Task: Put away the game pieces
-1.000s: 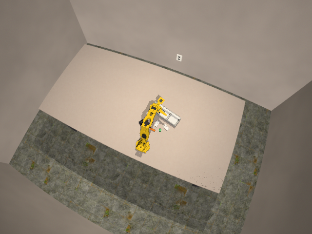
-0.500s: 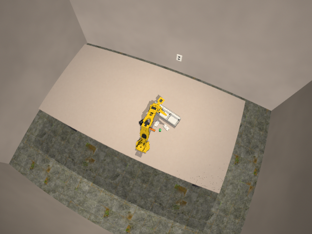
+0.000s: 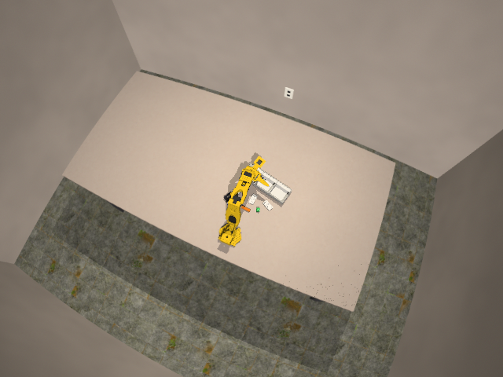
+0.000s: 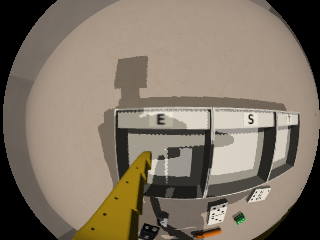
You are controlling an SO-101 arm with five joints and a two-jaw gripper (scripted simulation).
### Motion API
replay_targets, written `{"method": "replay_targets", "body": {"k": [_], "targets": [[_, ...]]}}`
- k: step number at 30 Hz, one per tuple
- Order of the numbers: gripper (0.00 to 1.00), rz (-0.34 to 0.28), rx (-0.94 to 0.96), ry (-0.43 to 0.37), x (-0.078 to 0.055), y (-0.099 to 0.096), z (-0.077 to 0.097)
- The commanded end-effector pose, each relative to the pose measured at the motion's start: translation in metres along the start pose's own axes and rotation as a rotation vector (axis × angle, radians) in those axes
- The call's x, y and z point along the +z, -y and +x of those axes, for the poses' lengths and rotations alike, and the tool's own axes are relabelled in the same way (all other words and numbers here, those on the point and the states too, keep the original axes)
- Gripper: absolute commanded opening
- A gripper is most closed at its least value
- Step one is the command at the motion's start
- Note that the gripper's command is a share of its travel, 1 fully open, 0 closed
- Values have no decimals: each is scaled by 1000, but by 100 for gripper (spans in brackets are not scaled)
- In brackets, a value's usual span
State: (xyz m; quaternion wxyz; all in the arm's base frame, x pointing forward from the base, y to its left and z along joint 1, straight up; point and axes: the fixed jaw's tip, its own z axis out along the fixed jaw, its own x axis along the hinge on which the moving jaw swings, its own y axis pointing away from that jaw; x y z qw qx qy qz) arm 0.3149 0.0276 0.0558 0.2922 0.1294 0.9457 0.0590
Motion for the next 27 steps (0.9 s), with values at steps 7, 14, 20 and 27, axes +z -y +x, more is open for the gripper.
{"method": "replay_targets", "body": {"k": [7, 14, 20, 27], "targets": [[100, -54, 4, 138, -28, -12, -27], [100, -76, 4, 201, -44, -16, -38], [100, -98, 4, 261, -60, -19, -48], [100, -104, 4, 279, -64, -20, -51]]}}
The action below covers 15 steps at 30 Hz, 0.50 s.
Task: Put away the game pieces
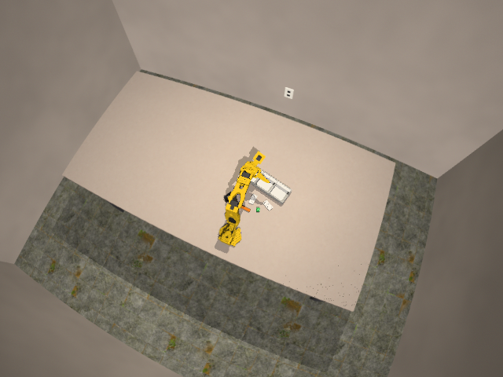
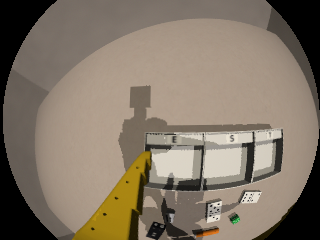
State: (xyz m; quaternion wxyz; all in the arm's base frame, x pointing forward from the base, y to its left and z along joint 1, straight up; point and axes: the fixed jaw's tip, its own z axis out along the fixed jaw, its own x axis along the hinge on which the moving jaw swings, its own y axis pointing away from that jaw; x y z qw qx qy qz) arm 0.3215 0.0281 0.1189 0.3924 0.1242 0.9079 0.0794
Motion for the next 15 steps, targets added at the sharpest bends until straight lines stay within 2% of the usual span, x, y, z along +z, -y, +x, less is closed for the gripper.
{"method": "replay_targets", "body": {"k": [1, 15], "targets": [[100, -32, 5, 73, -13, -8, -15], [99, -20, -26, 63, -13, -4, -13]]}}
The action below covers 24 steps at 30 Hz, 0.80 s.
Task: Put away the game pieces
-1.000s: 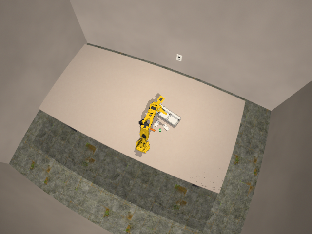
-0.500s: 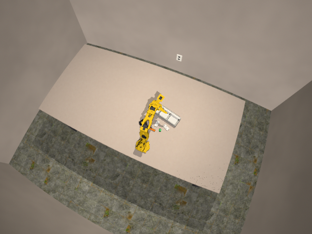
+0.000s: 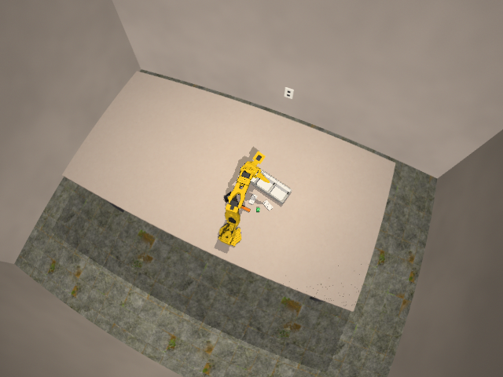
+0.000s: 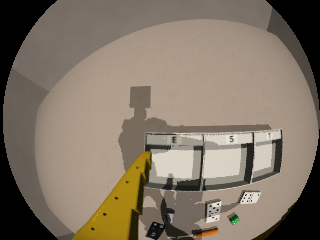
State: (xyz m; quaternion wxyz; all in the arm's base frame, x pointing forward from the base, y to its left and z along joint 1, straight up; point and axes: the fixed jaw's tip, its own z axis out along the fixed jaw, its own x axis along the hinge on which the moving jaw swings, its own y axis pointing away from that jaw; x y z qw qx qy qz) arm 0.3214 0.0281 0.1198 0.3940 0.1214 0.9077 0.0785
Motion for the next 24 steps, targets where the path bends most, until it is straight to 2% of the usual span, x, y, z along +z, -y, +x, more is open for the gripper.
{"method": "replay_targets", "body": {"k": [1, 11, 24], "targets": [[99, -17, -27, 58, -12, -3, -12], [95, 13, -118, 26, -13, 6, -7], [86, 71, -345, -67, -17, 30, 8]]}}
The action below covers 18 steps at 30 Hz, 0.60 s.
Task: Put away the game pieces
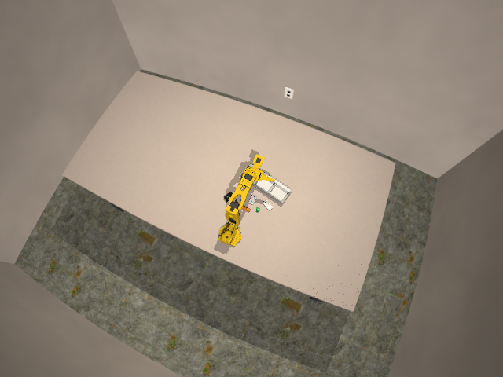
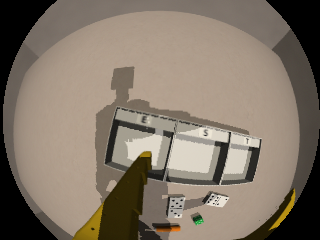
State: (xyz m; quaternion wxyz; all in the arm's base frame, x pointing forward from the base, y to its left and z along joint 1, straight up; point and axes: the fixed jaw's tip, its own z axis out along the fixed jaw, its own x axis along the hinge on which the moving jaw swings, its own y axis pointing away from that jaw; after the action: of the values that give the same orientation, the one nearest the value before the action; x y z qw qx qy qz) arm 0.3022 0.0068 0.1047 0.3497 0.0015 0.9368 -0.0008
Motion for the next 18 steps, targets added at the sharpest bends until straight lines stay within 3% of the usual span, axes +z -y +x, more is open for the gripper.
{"method": "replay_targets", "body": {"k": [1, 18], "targets": [[85, 19, -87, 25, -13, 8, -4], [66, 28, -541, -196, -23, 41, 42]]}}
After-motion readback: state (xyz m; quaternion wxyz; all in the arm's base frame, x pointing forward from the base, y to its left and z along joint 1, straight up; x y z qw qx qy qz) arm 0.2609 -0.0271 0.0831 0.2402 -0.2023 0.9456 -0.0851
